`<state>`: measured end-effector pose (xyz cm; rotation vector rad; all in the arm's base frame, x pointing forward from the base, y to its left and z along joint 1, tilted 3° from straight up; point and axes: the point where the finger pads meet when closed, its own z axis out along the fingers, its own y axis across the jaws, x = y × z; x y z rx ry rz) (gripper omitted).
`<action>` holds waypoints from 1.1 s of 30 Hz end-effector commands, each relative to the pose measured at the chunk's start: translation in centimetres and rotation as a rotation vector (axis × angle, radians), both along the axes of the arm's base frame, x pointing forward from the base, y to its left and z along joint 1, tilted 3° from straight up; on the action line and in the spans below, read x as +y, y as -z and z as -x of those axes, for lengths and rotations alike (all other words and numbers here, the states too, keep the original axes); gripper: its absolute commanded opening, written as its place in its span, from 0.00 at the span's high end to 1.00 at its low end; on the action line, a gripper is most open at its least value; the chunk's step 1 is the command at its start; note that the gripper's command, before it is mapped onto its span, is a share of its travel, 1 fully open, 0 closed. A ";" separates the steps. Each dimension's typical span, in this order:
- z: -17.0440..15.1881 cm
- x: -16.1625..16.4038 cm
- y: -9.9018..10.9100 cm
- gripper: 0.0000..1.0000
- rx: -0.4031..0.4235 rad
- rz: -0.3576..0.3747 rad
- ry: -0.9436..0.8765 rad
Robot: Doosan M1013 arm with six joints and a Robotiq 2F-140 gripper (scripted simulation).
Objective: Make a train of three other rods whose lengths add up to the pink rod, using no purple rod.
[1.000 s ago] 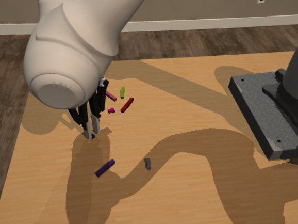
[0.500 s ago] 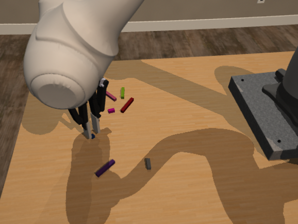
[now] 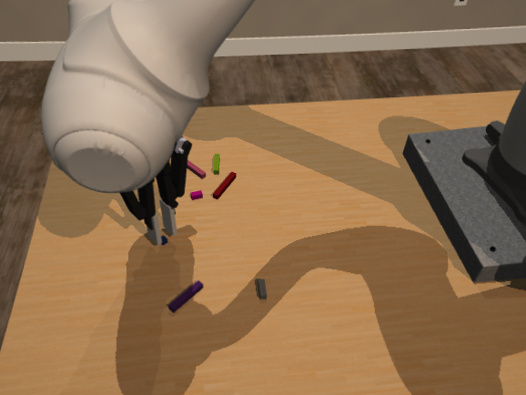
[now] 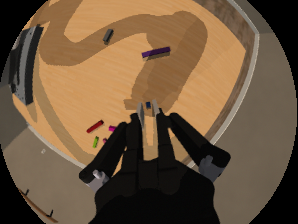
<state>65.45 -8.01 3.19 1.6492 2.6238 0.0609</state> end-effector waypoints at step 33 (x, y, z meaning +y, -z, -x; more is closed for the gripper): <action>0.1 0.1 1.9 0.85 0.004 -0.001 0.001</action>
